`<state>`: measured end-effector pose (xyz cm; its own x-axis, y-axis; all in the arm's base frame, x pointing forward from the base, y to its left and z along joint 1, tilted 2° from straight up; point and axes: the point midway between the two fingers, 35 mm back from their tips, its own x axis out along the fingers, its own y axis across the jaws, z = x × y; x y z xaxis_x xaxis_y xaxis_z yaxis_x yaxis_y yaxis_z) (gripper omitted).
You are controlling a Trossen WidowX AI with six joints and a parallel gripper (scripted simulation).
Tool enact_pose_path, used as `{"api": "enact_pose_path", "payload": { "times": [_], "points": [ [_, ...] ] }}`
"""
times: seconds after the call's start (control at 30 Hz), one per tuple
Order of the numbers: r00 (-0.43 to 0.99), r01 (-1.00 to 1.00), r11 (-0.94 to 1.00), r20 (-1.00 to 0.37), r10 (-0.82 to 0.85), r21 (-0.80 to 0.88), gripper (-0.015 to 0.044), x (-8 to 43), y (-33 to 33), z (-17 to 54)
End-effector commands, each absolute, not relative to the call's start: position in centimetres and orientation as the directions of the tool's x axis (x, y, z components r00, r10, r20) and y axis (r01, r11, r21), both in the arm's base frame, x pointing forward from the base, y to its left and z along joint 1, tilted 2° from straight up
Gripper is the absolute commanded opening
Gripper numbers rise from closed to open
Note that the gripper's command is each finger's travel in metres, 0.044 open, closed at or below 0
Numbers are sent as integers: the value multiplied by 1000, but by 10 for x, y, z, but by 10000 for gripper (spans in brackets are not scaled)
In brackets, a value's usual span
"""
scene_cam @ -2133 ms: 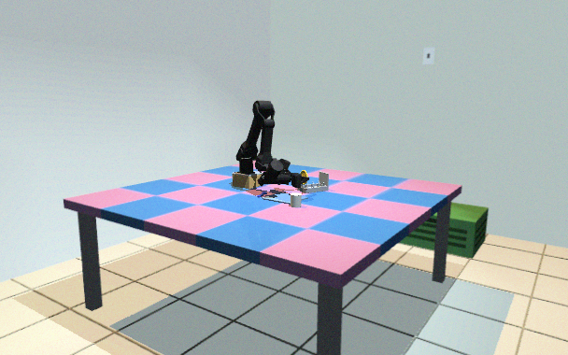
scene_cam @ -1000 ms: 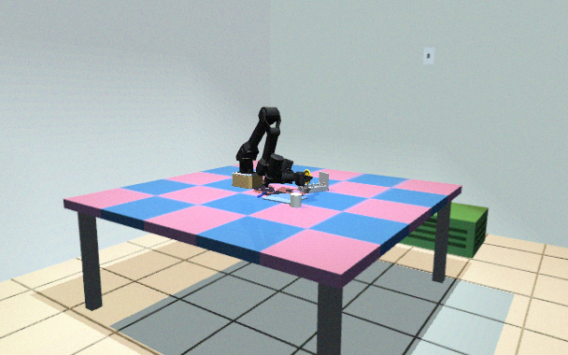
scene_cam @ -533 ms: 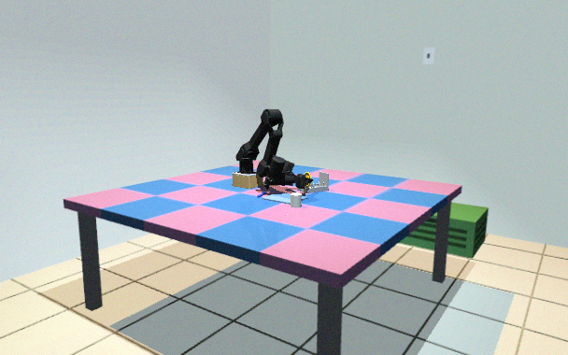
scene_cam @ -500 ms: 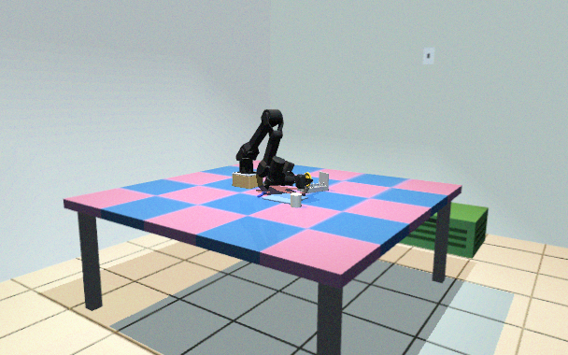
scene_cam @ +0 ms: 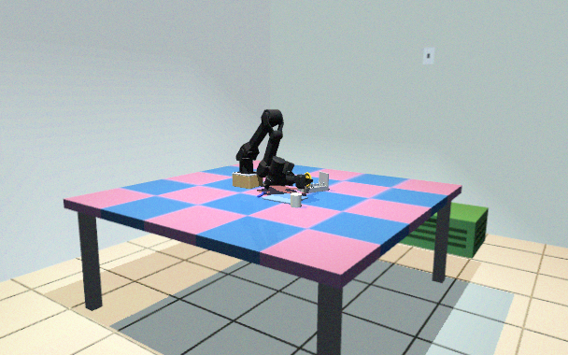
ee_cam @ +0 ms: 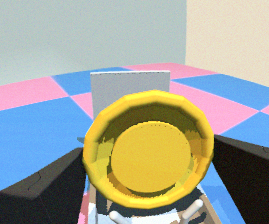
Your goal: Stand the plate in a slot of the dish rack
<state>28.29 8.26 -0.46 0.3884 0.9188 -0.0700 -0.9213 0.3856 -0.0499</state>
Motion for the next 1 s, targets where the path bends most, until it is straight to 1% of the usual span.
{"api": "enact_pose_path", "payload": {
  "times": [0.0, 0.37, 0.63, 0.97],
  "points": [
    [388, -921, 386, -70, 919, -50, 105, 283, 83, -5],
    [388, -921, 386, -70, 919, -50, 394, 283, 83, -5],
    [388, -921, 386, -64, 919, -49, 400, 285, 82, 3],
    [371, -928, 370, 0, 929, -44, 400, 291, 77, 105]
  ]
}}
